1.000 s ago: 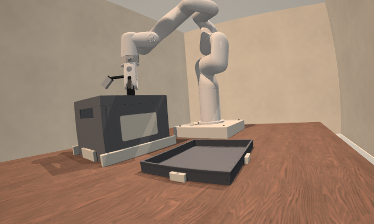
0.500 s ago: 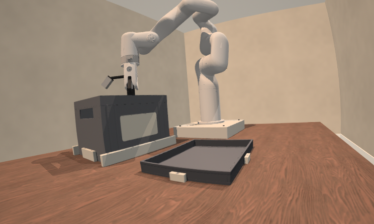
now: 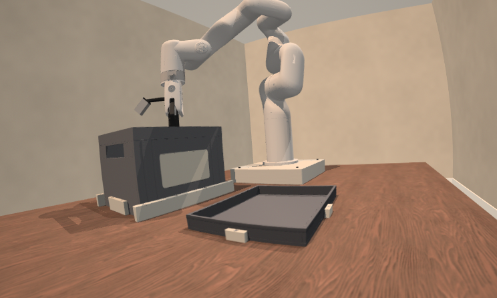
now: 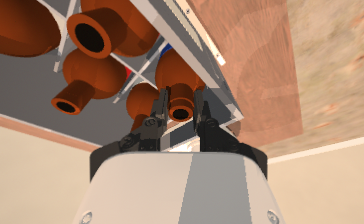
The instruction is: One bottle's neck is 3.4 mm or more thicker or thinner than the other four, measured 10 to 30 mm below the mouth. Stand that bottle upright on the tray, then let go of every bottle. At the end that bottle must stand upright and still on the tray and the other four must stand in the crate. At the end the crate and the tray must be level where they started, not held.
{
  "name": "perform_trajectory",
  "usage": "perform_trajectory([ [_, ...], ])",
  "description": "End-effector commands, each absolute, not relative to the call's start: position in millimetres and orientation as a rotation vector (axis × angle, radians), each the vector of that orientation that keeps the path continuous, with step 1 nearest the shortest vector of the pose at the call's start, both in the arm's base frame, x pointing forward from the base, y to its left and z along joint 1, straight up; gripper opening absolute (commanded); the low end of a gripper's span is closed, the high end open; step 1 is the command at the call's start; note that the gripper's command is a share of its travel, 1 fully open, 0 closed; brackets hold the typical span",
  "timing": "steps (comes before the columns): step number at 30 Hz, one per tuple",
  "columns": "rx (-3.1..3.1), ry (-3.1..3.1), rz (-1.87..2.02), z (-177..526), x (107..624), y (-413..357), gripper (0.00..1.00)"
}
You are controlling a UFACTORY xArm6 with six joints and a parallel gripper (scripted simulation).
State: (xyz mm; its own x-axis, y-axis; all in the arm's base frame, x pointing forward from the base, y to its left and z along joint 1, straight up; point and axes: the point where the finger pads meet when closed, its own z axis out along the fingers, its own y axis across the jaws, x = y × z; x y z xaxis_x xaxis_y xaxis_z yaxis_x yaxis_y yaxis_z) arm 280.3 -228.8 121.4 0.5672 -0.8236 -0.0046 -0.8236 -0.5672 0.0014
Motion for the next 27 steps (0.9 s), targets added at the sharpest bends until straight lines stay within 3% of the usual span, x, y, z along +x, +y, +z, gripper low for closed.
perform_trajectory([
  [1, -2.781, 1.461, 0.0, 126.7, 281.6, -229.7, 0.0],
  [27, -2.781, 1.461, 0.0, 150.7, 282.2, -229.0, 0.0],
])
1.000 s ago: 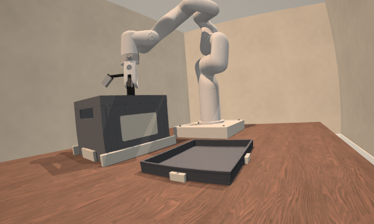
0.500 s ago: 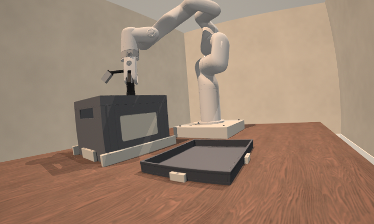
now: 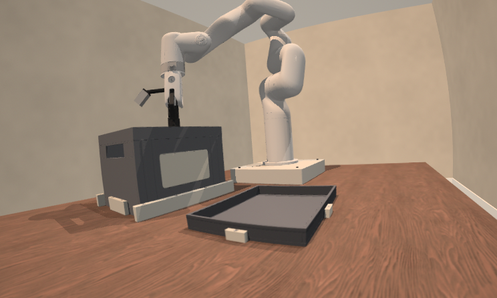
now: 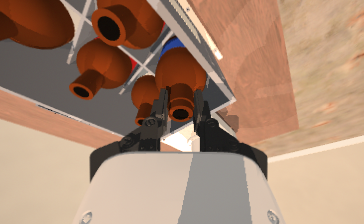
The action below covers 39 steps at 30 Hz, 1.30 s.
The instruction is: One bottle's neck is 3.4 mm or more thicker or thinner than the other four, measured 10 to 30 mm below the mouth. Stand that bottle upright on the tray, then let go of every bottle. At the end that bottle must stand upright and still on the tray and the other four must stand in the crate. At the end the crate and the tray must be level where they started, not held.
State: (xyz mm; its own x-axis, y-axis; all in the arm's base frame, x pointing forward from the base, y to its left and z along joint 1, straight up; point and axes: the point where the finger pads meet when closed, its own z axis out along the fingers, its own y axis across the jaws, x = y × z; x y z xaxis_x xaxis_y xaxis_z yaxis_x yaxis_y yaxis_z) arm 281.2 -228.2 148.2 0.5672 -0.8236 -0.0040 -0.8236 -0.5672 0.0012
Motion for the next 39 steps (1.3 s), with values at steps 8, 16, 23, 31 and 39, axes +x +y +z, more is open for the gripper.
perform_trajectory([
  [8, -2.781, 1.461, 0.0, 153.1, 282.3, -228.9, 0.0],
  [16, -2.781, 1.461, 0.0, 153.5, 282.3, -228.9, 0.0],
  [23, -2.781, 1.461, 0.0, 153.5, 282.3, -228.9, 0.0],
  [31, -2.781, 1.461, 0.0, 153.8, 282.3, -228.9, 0.0],
  [39, -2.781, 1.461, 0.0, 155.7, 282.3, -228.9, 0.0],
])
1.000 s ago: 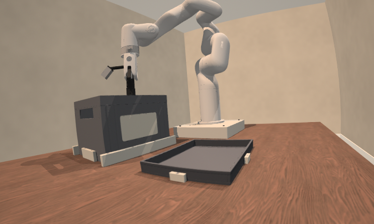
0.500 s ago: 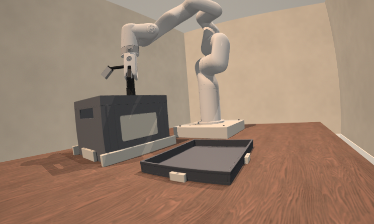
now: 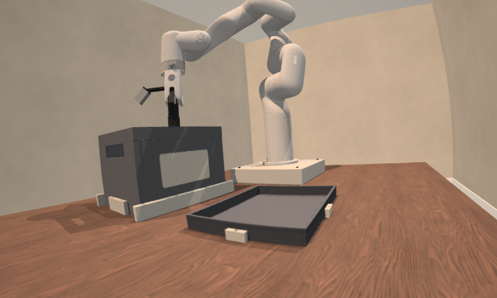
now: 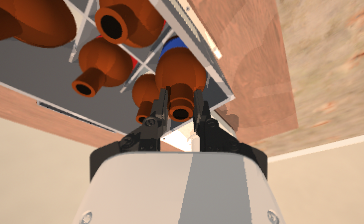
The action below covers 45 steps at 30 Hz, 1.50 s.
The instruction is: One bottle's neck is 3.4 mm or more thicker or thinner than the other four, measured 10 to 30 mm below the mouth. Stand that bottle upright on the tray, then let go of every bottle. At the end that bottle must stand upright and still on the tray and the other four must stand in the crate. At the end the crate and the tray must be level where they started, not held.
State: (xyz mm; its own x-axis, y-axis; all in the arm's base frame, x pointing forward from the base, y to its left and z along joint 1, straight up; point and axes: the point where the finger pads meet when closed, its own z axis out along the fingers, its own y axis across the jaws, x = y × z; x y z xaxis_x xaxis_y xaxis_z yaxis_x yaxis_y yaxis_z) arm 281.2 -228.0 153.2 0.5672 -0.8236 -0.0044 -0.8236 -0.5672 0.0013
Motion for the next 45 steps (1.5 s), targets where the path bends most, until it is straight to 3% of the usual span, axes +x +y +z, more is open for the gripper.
perform_trajectory([
  [1, -2.781, 1.461, 0.0, 156.2, 282.3, -228.9, 0.0],
  [45, -2.781, 1.461, 0.0, 193.0, 282.3, -229.0, 0.0],
])
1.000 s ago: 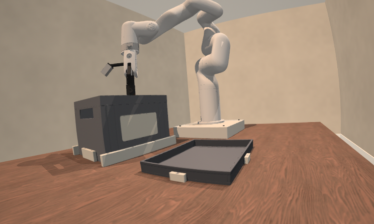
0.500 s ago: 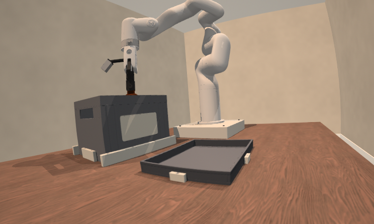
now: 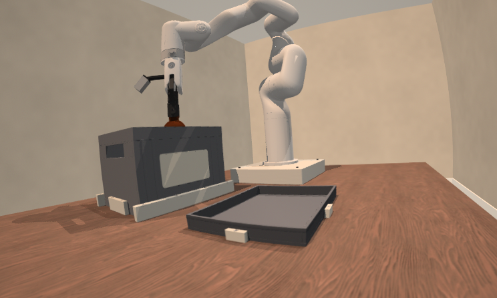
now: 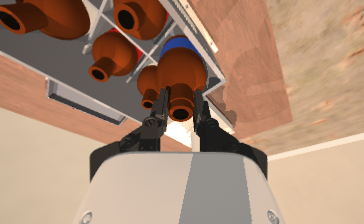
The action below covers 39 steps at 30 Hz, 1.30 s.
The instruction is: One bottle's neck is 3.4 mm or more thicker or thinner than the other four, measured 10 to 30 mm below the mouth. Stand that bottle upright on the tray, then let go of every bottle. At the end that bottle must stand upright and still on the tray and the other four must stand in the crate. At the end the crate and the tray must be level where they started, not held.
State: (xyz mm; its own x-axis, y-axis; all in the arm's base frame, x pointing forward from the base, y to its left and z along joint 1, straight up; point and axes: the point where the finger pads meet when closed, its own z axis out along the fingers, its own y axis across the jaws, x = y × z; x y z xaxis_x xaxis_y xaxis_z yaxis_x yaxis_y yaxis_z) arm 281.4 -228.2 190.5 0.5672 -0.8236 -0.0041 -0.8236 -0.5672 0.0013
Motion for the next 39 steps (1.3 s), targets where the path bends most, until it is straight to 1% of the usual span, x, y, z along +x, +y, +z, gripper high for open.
perform_trajectory([
  [1, -2.781, 1.461, 0.0, 193.0, 282.3, -229.0, 0.0],
  [39, -2.781, 1.461, 0.0, 198.3, 282.3, -228.9, 0.0],
])
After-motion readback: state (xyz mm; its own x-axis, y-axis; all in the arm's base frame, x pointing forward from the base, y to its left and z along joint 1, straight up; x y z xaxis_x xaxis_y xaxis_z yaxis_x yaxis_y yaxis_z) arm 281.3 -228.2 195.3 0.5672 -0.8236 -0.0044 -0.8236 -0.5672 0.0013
